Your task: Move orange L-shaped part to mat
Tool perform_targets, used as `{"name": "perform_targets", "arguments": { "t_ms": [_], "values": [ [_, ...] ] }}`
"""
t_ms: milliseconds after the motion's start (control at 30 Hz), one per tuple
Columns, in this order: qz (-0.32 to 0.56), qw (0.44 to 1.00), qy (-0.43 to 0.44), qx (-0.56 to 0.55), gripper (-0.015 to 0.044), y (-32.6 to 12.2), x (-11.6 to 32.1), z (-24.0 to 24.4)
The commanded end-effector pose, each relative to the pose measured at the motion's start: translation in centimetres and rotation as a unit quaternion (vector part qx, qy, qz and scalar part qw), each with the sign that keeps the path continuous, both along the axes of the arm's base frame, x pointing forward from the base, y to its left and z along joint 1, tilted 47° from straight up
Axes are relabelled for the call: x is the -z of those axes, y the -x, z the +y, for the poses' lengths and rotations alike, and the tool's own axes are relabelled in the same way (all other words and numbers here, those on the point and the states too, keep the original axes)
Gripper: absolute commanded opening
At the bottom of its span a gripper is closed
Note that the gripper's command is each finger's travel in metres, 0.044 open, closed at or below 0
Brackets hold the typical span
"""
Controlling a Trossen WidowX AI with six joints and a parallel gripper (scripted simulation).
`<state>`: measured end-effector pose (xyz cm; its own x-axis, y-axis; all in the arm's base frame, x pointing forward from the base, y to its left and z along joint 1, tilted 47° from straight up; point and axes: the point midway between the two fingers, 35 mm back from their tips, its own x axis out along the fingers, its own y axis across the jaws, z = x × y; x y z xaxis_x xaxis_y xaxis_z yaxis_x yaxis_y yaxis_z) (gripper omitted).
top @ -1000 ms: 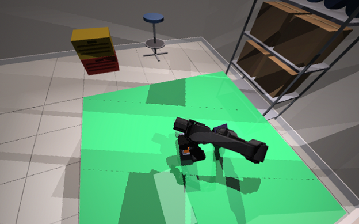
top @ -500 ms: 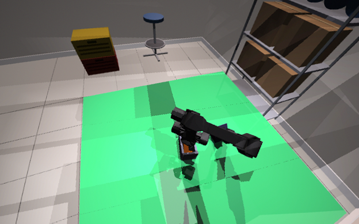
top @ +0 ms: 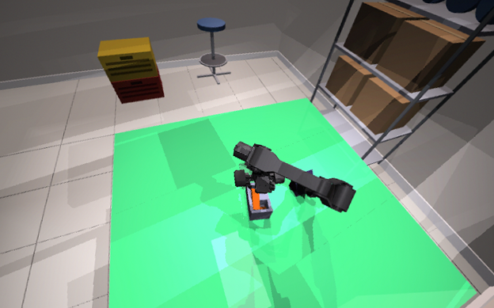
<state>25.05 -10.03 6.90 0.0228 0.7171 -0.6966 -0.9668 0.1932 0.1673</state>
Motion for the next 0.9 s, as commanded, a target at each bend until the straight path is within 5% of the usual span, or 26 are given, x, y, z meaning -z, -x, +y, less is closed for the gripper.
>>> {"name": "perform_targets", "arguments": {
  "t_ms": [0,867],
  "values": [
    [0.0,1.0,-0.002,-0.002,0.028,0.0,0.9,1.1],
    [-0.001,1.0,-0.002,-0.002,0.028,-0.1,3.9,4.2]
  ]
}}
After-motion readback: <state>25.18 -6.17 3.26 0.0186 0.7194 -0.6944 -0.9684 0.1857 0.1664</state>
